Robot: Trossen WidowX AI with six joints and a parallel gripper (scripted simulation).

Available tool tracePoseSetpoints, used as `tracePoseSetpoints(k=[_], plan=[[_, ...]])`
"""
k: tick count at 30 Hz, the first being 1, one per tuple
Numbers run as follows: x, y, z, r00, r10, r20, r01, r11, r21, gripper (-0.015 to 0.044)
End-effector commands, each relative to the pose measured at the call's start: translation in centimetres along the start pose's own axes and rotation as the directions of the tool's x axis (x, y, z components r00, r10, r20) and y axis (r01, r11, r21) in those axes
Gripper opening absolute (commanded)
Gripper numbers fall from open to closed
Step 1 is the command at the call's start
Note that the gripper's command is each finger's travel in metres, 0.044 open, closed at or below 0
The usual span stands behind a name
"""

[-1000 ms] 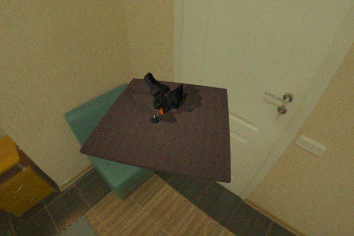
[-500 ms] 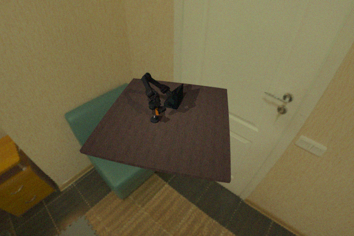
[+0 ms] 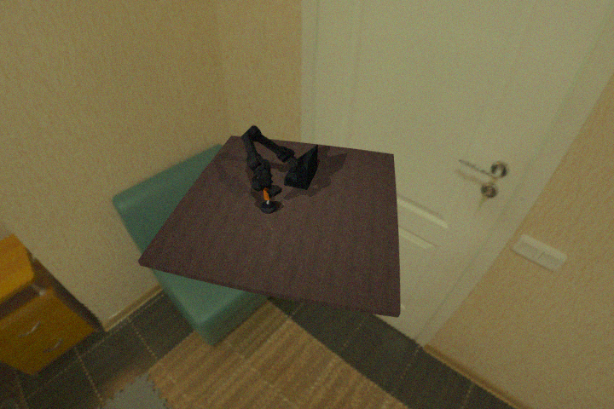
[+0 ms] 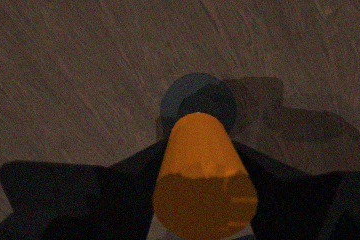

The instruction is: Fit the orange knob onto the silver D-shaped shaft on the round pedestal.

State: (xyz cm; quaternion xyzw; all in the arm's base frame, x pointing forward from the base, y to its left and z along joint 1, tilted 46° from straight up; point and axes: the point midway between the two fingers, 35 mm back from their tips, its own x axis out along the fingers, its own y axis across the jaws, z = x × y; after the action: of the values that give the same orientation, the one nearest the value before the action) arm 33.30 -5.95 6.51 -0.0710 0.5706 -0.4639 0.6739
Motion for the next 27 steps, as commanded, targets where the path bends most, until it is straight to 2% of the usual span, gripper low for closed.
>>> tracePoseSetpoints(k=[1,8,27], plan=[[0.4,-0.2,0.0,1.000,-0.003,0.005,0.003,1.000,-0.006,0.0000],[2.5,-0.3,0.1,1.000,-0.004,0.005,0.004,1.000,-0.002,0.0000],[2.5,-0.3,0.1,1.000,-0.004,0.005,0.004,1.000,0.005,0.0000]])
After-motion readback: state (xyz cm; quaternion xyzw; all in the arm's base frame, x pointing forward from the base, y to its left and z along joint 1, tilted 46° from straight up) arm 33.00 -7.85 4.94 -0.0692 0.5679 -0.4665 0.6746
